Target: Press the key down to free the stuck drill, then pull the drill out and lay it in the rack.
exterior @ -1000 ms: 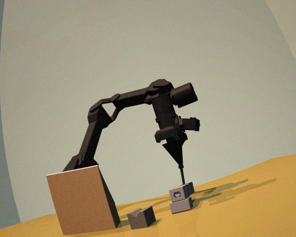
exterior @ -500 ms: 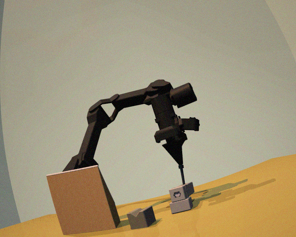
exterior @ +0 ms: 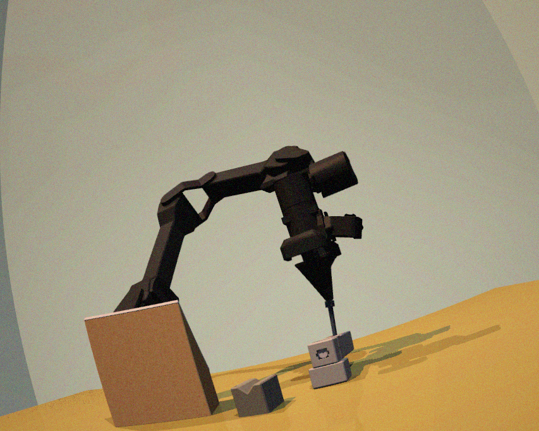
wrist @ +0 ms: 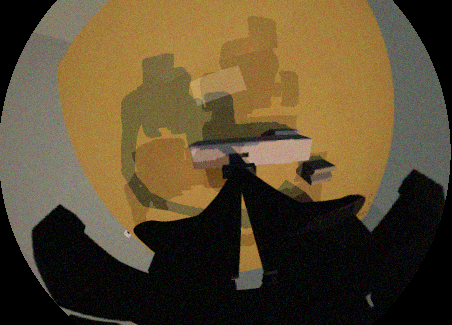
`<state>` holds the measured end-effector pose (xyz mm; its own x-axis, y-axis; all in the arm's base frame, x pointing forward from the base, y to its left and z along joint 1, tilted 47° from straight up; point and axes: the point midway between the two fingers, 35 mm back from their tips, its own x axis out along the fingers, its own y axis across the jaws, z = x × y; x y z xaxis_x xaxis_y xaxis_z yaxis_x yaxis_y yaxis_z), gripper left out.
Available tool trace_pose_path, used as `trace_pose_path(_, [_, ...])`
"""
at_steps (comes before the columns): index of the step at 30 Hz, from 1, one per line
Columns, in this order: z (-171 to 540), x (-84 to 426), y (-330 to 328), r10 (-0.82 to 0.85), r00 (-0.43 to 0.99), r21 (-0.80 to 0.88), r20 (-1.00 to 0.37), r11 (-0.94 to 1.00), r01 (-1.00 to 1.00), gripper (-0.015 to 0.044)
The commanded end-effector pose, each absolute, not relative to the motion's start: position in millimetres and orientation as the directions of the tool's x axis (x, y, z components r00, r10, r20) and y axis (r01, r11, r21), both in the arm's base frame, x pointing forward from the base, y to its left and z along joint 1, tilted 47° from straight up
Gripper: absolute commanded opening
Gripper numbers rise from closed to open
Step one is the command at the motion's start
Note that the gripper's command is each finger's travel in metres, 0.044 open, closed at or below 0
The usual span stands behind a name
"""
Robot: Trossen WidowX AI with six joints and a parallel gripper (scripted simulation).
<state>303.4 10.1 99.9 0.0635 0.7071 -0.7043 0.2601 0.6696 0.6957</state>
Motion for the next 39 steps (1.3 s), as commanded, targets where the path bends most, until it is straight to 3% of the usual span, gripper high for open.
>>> trace_pose_path(1, [90,298,28,0.725,0.012,0.702,-0.689,0.662,0.262,0.0000])
trace_pose_path(35, [82,299,39,0.726,0.013,0.703,-0.688,0.662,0.262,0.0000])
trace_pose_path(39, [94,302,23,0.723,0.013,0.700,-0.691,0.664,0.263,0.0105])
